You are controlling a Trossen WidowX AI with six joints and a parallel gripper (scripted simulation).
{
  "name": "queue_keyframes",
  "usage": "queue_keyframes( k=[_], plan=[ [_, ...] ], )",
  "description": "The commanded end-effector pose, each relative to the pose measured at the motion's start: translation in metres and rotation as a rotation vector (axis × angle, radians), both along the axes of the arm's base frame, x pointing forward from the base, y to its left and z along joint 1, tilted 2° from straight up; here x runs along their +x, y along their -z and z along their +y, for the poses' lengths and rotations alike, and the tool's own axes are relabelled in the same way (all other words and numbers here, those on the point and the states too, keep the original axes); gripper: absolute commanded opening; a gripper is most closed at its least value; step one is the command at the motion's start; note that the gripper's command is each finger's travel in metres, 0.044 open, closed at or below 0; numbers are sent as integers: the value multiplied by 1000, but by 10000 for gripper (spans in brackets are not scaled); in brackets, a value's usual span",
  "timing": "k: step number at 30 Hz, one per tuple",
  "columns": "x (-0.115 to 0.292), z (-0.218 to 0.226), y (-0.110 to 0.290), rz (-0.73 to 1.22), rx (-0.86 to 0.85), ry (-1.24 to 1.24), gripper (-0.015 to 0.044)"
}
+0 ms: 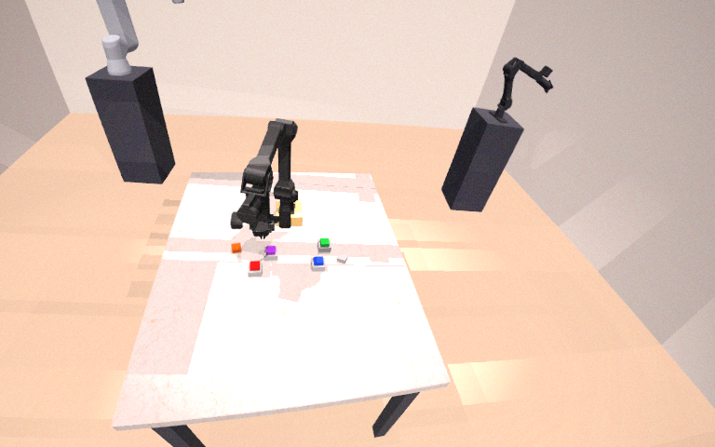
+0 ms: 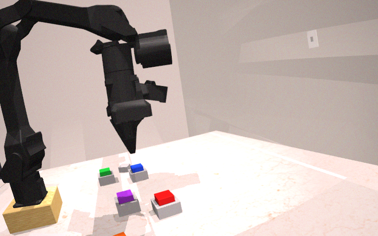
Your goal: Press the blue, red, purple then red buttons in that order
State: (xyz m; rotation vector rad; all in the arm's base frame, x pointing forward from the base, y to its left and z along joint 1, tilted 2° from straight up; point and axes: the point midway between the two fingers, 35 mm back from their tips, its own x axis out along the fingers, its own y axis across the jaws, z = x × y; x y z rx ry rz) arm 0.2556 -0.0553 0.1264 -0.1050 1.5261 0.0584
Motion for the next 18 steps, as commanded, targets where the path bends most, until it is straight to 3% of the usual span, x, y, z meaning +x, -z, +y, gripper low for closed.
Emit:
queue_keyframes(
  k=[1, 9, 14, 18],
  plan=[
    [39, -26, -2, -8, -2, -9, 20],
    [41, -28, 1, -9, -2, -11, 20],
    [44, -29, 57, -9, -2, -11, 20],
    [44, -29, 60, -9, -2, -11, 20]
  ],
)
